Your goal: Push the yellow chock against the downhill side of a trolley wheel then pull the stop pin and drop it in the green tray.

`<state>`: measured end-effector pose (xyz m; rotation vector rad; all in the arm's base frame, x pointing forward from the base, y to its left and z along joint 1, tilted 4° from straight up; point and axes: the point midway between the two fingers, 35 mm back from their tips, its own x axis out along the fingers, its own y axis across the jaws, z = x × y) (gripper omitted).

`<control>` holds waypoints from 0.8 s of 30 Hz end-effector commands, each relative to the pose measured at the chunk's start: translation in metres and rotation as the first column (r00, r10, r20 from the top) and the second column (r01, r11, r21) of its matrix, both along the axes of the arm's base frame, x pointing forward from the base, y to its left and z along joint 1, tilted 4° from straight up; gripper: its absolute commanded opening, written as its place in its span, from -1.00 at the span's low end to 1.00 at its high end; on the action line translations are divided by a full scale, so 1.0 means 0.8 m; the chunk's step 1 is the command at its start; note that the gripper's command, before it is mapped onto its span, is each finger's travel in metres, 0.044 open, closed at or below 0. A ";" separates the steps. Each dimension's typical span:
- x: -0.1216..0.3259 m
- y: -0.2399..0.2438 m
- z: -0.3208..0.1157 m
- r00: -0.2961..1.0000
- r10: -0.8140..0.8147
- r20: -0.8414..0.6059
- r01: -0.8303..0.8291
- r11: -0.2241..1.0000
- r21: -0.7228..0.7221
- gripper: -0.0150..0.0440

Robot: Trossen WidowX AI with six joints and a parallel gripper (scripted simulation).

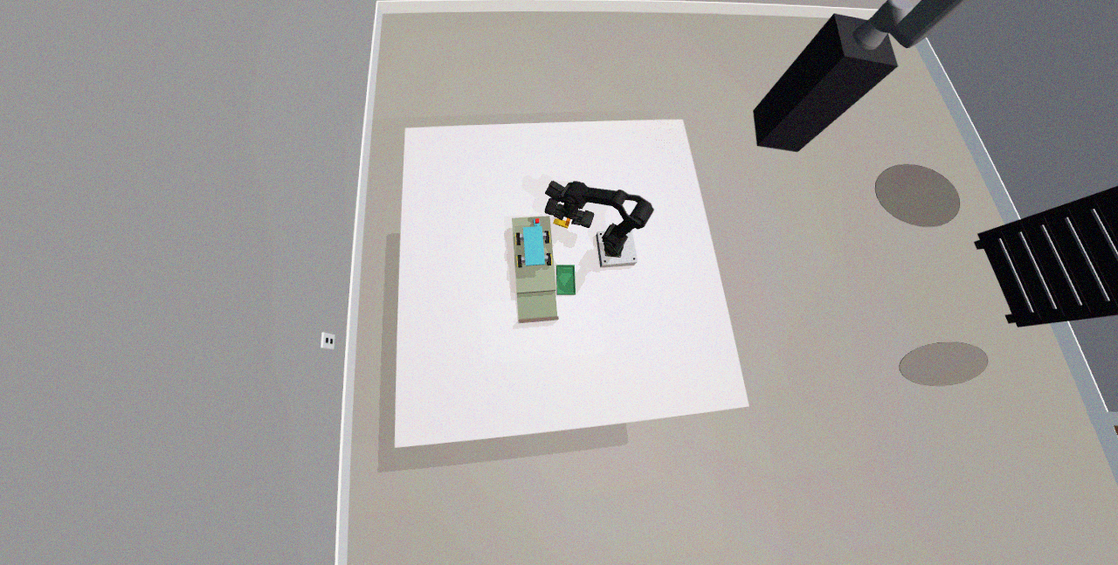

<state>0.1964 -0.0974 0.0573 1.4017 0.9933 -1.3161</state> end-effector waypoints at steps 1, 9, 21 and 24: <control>-0.002 0.000 -0.012 1.000 -0.004 -0.010 0.004 1.000 0.002 0.15; -0.002 0.000 -0.025 1.000 -0.004 -0.010 0.004 1.000 0.002 0.15; 0.000 0.000 -0.020 1.000 0.000 -0.004 0.000 1.000 0.002 -0.32; 0.000 0.000 -0.020 1.000 0.000 -0.004 0.000 1.000 0.002 -0.38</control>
